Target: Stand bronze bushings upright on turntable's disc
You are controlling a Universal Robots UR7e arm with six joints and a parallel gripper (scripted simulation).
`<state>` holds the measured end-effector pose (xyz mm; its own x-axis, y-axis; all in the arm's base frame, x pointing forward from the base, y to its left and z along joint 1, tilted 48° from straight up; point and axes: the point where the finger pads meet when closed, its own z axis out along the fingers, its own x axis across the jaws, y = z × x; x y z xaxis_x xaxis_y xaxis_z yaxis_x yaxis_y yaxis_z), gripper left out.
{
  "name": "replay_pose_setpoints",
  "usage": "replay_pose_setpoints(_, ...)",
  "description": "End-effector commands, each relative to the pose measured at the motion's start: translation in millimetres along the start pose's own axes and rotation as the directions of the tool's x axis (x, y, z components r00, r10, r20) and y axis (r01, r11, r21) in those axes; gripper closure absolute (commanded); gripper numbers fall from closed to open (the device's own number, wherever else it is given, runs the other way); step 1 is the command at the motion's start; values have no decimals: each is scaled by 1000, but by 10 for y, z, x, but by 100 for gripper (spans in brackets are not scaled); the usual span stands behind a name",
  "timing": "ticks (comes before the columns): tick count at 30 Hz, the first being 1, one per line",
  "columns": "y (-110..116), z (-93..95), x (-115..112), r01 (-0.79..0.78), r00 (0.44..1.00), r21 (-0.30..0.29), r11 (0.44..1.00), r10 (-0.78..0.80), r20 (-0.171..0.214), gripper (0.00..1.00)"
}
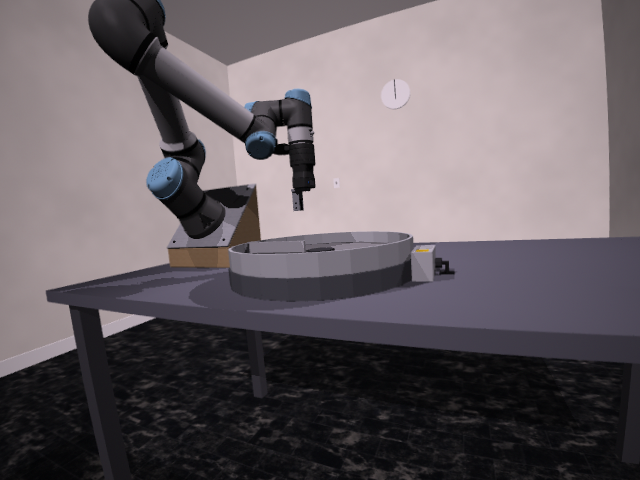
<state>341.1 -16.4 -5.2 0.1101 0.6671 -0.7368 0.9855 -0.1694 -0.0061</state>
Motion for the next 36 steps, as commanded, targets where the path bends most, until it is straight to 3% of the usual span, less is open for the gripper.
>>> replay_pose_setpoints(1,85,108,430,-16,1000,-8,1000,16,1,64)
replay_pose_setpoints(5,103,199,826,-16,1000,-8,1000,16,0,64)
replay_pose_setpoints(16,92,391,1572,-16,1000,-8,1000,16,0,64)
replay_pose_setpoints(25,88,447,1787,-16,1000,-8,1000,16,0,64)
replay_pose_setpoints(36,88,457,1807,-17,1000,-7,1000,17,1,64)
